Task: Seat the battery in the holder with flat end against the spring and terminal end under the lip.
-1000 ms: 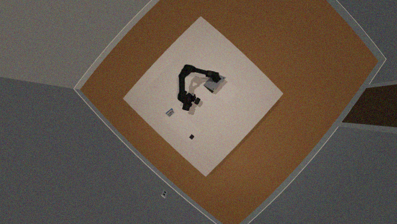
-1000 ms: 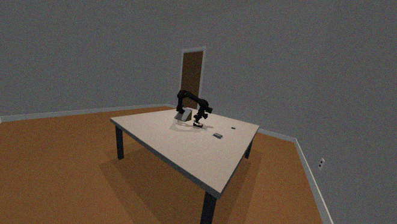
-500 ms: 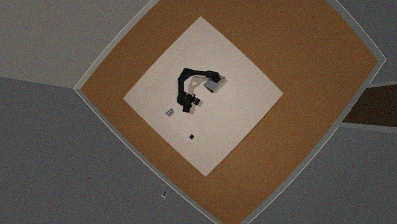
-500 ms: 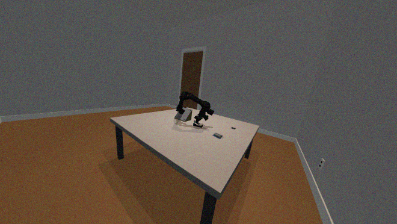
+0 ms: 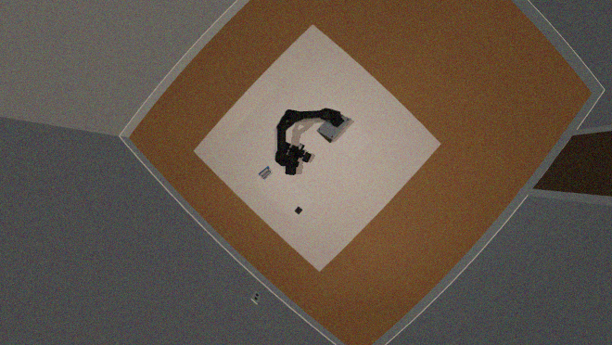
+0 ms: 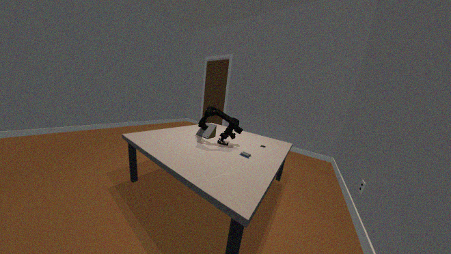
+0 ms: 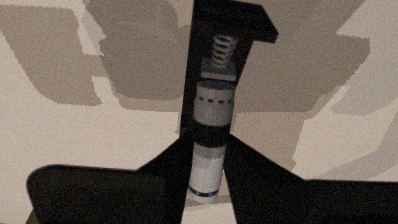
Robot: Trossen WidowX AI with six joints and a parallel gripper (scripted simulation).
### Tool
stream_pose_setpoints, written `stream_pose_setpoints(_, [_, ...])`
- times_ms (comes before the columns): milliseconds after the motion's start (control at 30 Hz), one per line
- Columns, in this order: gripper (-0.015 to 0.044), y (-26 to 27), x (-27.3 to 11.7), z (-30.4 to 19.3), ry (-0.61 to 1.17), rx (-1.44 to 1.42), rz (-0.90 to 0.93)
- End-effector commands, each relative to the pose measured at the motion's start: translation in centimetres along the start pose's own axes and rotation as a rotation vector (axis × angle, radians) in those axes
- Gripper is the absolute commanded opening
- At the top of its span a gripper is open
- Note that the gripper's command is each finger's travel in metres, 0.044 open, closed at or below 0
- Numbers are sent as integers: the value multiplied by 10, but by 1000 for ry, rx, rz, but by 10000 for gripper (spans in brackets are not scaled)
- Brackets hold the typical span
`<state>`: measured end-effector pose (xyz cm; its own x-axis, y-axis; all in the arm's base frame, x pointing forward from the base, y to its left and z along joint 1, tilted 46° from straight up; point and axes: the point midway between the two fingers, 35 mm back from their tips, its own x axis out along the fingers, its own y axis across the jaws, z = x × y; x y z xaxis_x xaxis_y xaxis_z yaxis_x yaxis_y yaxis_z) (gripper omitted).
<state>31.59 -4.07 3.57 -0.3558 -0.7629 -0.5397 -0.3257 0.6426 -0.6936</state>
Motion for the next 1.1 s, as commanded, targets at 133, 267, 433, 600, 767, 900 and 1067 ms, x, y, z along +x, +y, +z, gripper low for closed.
stream_pose_setpoints(133, [60,2,0,5,11,-2,1])
stream_pose_setpoints(267, [60,1,-1,9,6,-2,1])
stream_pose_setpoints(433, [60,1,-3,12,-1,-1,2])
stream_pose_setpoints(600, [60,1,-5,16,-9,-1,3])
stream_pose_setpoints(767, [60,0,-7,20,-17,-1,5])
stream_pose_setpoints(900, [60,0,-8,22,-22,-1,5])
stream_pose_setpoints(1067, [60,1,-7,22,-36,0,9])
